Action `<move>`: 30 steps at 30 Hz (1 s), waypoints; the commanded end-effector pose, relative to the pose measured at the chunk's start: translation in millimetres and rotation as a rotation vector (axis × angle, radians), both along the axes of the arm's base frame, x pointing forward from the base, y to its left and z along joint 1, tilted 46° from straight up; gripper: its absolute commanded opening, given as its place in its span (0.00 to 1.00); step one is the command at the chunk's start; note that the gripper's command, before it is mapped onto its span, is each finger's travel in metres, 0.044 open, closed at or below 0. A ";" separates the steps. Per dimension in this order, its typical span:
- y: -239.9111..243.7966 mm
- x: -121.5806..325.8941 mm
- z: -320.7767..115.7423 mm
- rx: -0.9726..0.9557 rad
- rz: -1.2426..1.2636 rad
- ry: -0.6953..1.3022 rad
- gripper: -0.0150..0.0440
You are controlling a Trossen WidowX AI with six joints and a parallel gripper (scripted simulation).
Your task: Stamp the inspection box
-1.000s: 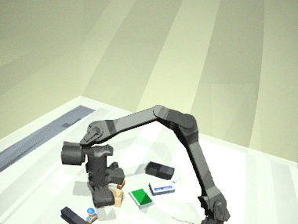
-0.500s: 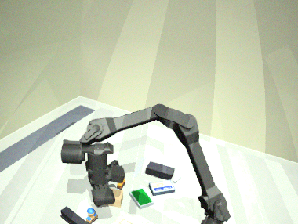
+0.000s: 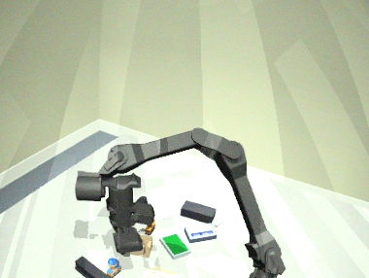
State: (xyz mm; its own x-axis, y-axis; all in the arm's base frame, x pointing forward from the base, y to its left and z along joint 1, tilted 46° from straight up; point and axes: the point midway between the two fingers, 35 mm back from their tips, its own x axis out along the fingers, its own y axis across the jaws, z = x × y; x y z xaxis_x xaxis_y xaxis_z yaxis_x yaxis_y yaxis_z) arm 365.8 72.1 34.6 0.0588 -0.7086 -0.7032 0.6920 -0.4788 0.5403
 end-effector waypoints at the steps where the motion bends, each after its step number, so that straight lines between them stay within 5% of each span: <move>1: 3.8 1.0 2.8 0.007 0.000 -0.008 0.25; 30: -76.1 -61.9 83.0 0.005 0.000 -0.005 0.25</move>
